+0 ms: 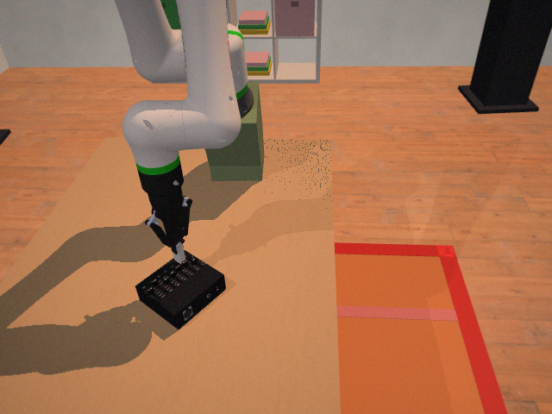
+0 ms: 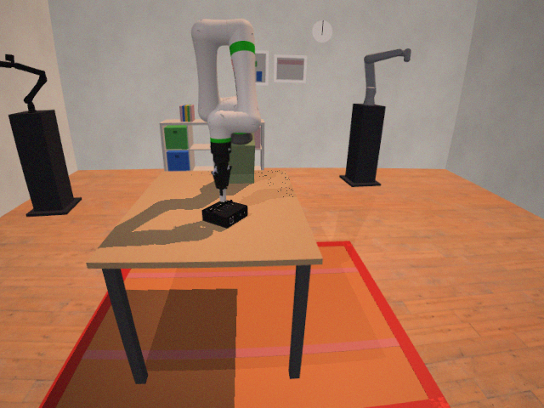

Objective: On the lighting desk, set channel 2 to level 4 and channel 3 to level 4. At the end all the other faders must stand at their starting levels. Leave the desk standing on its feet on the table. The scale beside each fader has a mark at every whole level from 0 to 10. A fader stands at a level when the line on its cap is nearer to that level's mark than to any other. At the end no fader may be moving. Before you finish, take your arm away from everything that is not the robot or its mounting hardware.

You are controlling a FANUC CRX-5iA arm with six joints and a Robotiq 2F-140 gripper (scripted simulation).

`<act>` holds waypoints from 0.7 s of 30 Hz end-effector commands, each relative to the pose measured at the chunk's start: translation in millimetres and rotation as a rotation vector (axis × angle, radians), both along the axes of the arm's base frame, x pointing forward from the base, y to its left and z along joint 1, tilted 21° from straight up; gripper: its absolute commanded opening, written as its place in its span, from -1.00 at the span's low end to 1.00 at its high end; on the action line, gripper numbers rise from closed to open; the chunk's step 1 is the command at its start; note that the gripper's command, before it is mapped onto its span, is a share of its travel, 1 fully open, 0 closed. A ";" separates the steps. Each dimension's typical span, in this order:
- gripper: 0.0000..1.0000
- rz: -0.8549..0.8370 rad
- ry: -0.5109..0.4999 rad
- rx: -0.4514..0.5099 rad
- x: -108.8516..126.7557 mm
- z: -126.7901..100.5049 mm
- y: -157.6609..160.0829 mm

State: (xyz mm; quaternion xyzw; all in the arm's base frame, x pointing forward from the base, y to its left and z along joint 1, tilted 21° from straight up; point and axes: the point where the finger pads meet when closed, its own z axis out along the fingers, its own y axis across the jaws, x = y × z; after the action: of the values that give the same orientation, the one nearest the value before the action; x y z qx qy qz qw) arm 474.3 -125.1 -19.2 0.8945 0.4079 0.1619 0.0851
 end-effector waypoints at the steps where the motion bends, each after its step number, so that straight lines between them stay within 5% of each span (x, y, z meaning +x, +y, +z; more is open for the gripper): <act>1: -1.00 0.000 0.000 0.000 1.2 0.5 1.2; 21: -1.00 0.000 0.000 0.000 4.4 1.7 5.2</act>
State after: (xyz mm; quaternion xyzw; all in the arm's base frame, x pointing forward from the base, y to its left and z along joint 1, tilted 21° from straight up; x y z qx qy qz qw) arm 478.6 -119.8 -17.7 0.8945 0.4079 0.1619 0.0851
